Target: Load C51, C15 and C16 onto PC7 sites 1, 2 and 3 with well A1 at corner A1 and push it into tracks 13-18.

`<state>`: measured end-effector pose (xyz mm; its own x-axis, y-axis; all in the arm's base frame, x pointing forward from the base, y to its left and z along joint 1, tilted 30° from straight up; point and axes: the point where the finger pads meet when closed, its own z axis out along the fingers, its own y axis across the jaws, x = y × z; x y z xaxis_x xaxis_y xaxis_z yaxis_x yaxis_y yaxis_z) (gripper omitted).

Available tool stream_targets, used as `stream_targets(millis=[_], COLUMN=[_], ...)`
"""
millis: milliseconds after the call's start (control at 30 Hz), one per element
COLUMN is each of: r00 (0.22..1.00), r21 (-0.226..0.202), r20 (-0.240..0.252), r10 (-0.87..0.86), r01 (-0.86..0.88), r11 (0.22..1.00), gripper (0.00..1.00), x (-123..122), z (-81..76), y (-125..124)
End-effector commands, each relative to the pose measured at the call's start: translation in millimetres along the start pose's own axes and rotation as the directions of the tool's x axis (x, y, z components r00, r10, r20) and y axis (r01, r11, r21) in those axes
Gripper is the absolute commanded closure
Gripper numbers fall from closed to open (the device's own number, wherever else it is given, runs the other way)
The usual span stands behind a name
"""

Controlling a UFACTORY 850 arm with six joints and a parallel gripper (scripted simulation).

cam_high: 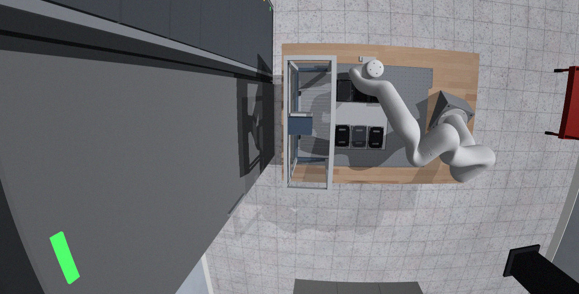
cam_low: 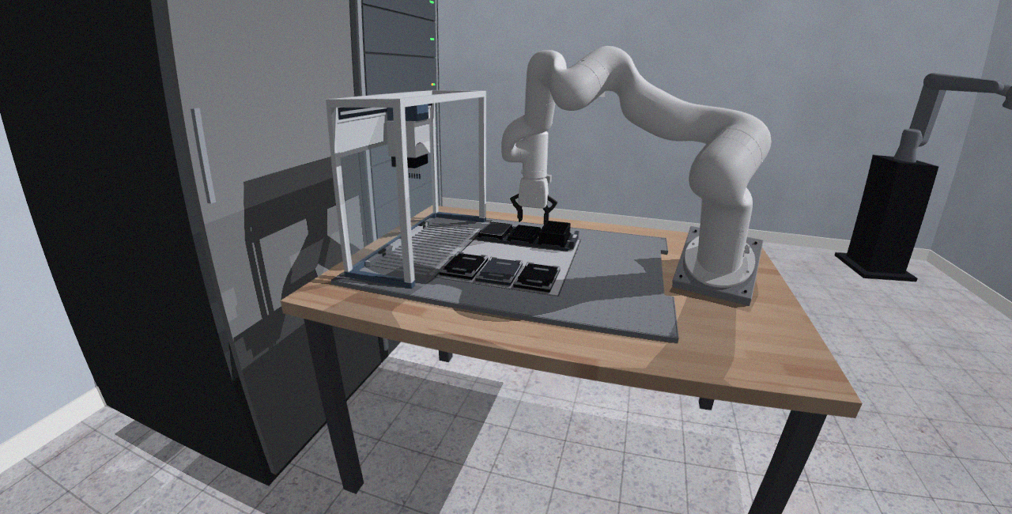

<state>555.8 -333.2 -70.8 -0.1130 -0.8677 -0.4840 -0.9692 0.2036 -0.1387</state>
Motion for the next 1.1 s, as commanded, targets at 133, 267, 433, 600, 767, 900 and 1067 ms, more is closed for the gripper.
stream_targets(millis=[133, 267, 433, 600, 767, 900, 1067], r00=[1.000, 1.000, 1.000, 1.000, 1.000, 1.000, 1.000], r21=[0.002, 0.002, 0.002, 0.002, 0.002, 0.002, 0.002], r20=[-0.001, -0.001, -0.001, -0.001, -0.001, -0.001, -0.001], r10=[-0.001, -0.001, -0.001, -0.001, -0.001, -0.001, -0.001], r01=[0.001, 0.001, 0.001, 0.001, 0.001, 0.001, 0.001], r11=[1.000, 1.000, 1.000, 1.000, 1.000, 1.000, 1.000], gripper=[0.00, 0.00, 0.00, 0.00, 0.00, 0.00, 0.00], x=[0.4, 0.4, 0.4, 0.4, 0.4, 0.4, 0.4], z=[0.4, 1.1, 4.4, 7.7, 11.1, 12.4, 15.7], y=[-1.0, -1.0, -1.0, -1.0, -1.0, -1.0, -1.0])
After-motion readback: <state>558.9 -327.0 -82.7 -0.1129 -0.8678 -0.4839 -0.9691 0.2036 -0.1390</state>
